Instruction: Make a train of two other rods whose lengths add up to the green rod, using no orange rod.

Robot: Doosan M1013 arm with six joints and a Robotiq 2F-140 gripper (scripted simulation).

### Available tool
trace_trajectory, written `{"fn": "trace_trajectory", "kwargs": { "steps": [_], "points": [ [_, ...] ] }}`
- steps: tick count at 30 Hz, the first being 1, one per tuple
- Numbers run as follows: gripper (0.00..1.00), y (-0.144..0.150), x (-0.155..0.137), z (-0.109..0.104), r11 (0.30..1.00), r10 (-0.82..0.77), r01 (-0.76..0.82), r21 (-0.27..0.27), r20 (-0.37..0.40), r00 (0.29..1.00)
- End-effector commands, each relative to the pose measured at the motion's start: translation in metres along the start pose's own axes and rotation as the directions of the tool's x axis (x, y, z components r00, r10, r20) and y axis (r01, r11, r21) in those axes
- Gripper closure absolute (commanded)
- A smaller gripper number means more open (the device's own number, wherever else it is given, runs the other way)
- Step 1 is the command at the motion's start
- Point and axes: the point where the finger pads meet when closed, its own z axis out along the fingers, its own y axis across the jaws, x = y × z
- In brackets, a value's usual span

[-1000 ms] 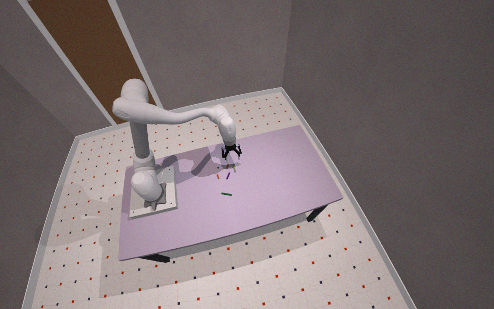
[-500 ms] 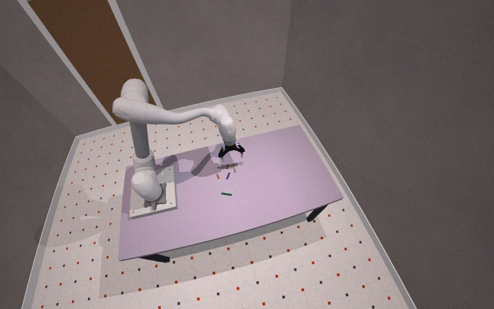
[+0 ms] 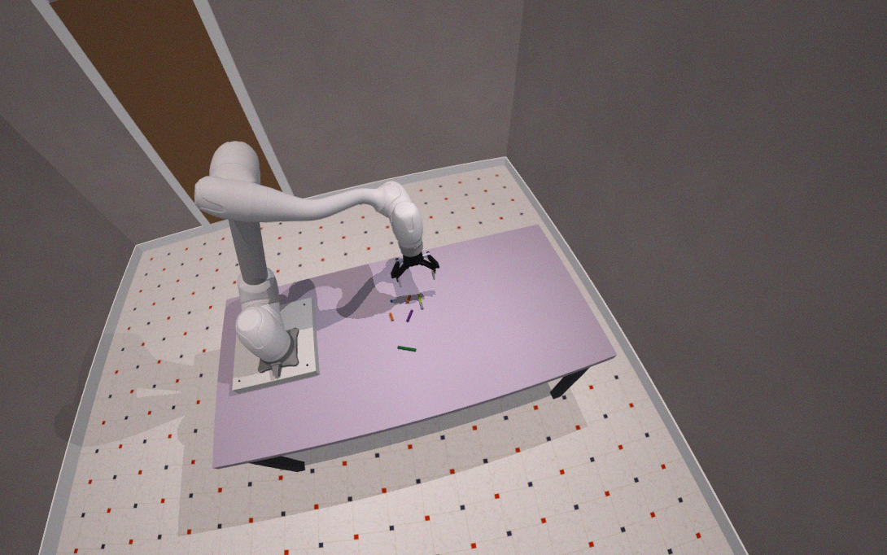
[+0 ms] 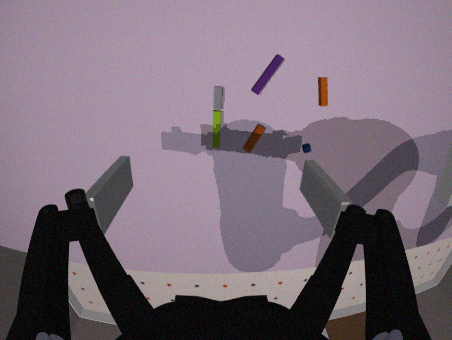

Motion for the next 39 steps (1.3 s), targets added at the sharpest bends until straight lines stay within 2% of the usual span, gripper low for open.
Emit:
{"fn": "trace_trajectory", "kwargs": {
  "steps": [1, 6, 12, 39],
  "points": [
    [0.00, 0.000, 0.000, -0.018, 1.000, 0.000, 0.000, 0.000, 0.000, 1.000],
    [0.00, 0.000, 0.000, -0.036, 1.000, 0.000, 0.000, 0.000, 0.000, 1.000],
    [0.00, 0.000, 0.000, -0.042, 1.000, 0.000, 0.000, 0.000, 0.000, 1.000],
    [0.00, 0.000, 0.000, -0.043, 1.000, 0.000, 0.000, 0.000, 0.000, 1.000]
  ]
}}
